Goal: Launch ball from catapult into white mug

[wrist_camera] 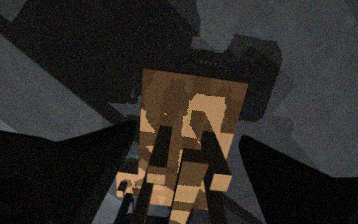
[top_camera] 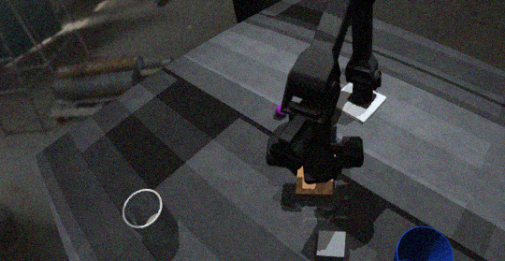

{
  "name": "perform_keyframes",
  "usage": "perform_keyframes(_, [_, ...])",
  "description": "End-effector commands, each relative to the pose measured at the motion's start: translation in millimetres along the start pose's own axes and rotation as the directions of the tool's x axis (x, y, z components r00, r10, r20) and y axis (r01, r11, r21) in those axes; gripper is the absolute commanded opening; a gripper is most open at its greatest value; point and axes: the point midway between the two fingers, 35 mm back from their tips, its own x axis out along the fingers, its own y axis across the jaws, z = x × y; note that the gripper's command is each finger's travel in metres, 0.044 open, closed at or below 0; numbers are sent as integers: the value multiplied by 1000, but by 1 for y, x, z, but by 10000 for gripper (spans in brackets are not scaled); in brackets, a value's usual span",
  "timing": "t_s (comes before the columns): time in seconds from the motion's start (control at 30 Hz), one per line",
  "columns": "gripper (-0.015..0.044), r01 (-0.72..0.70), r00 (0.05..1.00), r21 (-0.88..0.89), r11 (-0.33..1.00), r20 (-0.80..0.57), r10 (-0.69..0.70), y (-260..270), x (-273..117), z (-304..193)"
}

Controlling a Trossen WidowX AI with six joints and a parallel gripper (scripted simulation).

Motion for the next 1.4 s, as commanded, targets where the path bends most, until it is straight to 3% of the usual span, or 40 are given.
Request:
perform_keyframes(0.0, [309,0,1000,0,1000,1,0,0,-1,0])
perform_keyframes(0.2, [151,0,1000,0,1000,1,0,0,-1,0])
perform_keyframes(0.4, [111,0,1000,0,1000,1,0,0,-1,0])
perform_keyframes(0.53, [6,0,1000,0,1000,0,0,0,-39,1])
perform_keyframes(0.73, [0,0,1000,23,1000,0,0,-3,-50,0])
perform_keyframes(1.03, [0,6,1000,318,948,-3,-5,-39,-50,-7])
perform_keyframes(1.37, [0,12,1000,619,785,-6,-11,-88,-50,-21])
